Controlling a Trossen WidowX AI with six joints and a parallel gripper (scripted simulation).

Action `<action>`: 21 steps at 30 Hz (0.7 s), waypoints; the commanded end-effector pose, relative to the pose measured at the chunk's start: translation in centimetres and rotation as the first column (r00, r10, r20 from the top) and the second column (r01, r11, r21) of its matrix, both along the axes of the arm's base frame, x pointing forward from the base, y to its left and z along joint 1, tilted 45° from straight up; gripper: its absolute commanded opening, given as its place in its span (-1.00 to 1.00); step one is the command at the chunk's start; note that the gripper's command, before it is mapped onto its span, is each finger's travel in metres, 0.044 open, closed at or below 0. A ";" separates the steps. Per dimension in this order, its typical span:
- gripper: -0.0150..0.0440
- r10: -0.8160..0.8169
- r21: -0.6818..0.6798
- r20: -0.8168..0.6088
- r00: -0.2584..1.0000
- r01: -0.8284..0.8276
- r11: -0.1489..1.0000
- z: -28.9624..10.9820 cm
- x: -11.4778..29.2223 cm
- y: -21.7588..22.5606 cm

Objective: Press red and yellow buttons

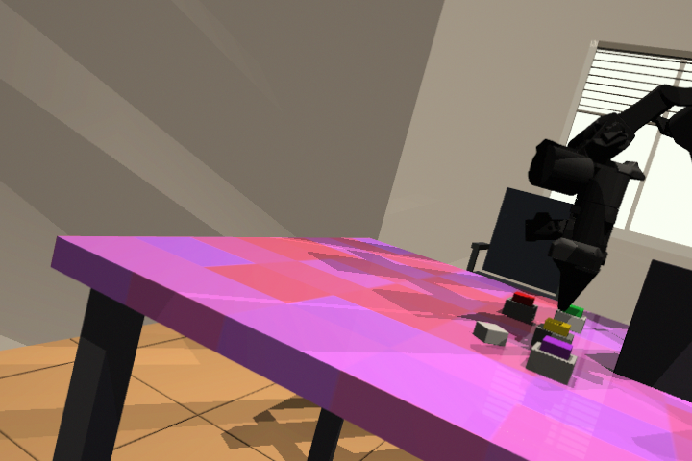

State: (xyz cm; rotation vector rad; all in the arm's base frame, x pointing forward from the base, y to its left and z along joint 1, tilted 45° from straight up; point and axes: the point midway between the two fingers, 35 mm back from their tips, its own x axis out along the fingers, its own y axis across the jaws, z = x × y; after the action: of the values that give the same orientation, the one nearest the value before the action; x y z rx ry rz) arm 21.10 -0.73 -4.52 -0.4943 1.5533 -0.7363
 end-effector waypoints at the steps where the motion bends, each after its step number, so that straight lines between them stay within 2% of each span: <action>1: -0.33 -0.008 0.003 0.001 1.000 0.008 1.000 0.5 0.2 0.6; 14: 0.82 -0.007 0.015 0.006 1.000 0.007 1.000 -4.3 5.7 12.6; 17: 0.86 -0.008 0.013 0.006 1.000 0.008 1.000 -5.5 5.9 14.8; 21: 0.86 -0.009 0.012 0.006 1.000 0.008 1.000 -5.6 5.9 15.0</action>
State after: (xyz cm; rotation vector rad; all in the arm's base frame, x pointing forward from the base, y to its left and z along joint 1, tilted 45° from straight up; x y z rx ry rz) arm 26.92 13.92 -9.86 -0.4892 1.5503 -0.7198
